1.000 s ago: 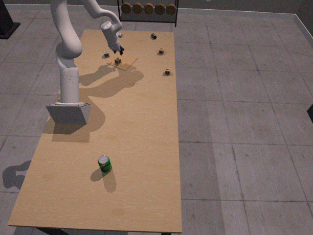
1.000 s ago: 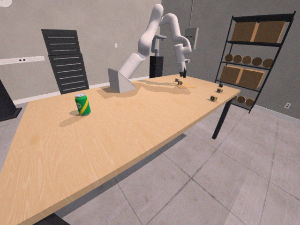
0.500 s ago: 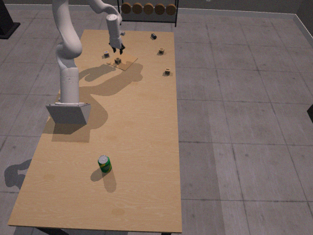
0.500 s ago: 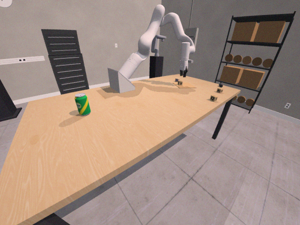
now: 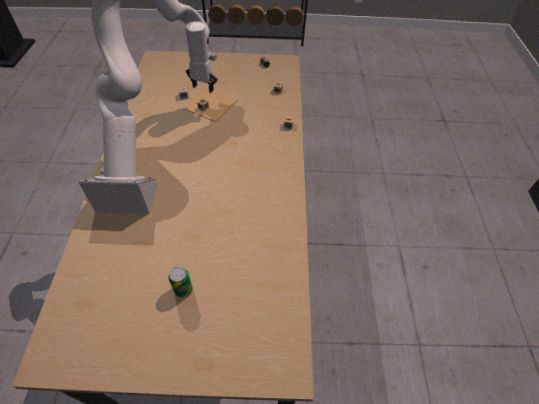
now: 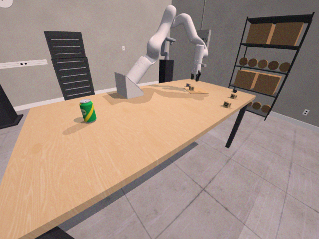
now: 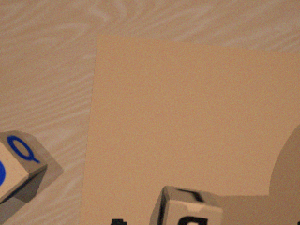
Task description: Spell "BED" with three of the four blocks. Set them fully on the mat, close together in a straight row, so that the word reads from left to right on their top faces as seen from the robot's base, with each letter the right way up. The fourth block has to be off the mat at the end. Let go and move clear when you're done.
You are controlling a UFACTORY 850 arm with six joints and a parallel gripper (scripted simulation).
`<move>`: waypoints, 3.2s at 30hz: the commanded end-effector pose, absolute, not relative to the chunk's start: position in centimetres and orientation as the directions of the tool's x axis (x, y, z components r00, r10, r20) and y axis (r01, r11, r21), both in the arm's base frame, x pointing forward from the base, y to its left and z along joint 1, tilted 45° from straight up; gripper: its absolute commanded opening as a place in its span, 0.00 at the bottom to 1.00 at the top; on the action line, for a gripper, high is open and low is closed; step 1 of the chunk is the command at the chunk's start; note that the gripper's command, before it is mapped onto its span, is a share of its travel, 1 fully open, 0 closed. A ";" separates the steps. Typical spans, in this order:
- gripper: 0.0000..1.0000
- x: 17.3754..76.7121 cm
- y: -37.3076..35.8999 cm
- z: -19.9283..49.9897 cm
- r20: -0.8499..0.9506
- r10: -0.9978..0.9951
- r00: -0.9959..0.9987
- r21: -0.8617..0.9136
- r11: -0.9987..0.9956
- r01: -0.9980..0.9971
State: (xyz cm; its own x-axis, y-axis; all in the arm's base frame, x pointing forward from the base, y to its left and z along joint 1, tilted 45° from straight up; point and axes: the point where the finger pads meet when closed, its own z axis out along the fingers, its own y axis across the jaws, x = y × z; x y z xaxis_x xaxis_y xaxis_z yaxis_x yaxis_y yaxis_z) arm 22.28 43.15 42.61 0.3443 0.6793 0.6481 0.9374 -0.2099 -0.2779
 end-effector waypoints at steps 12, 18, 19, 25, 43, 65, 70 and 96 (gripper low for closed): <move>1.00 22.2 42.8 42.6 0.698 0.710 0.095 -0.103 -0.031 0.994; 1.00 22.1 42.6 42.6 0.705 0.707 -0.055 0.002 0.075 0.997; 1.00 22.1 42.6 42.6 0.705 0.704 -0.085 0.023 0.097 0.995; 1.00 22.0 42.3 42.6 0.688 0.673 -0.272 0.156 0.228 0.961; 1.00 21.7 41.6 42.4 0.517 0.469 -0.716 0.480 0.535 0.696; 0.84 21.5 41.2 42.3 0.386 0.327 -0.863 0.590 0.632 0.503; 0.84 21.5 41.2 42.3 0.386 0.327 -0.863 0.590 0.632 0.503; 0.84 21.5 41.3 42.3 0.386 0.326 -0.863 0.590 0.632 0.503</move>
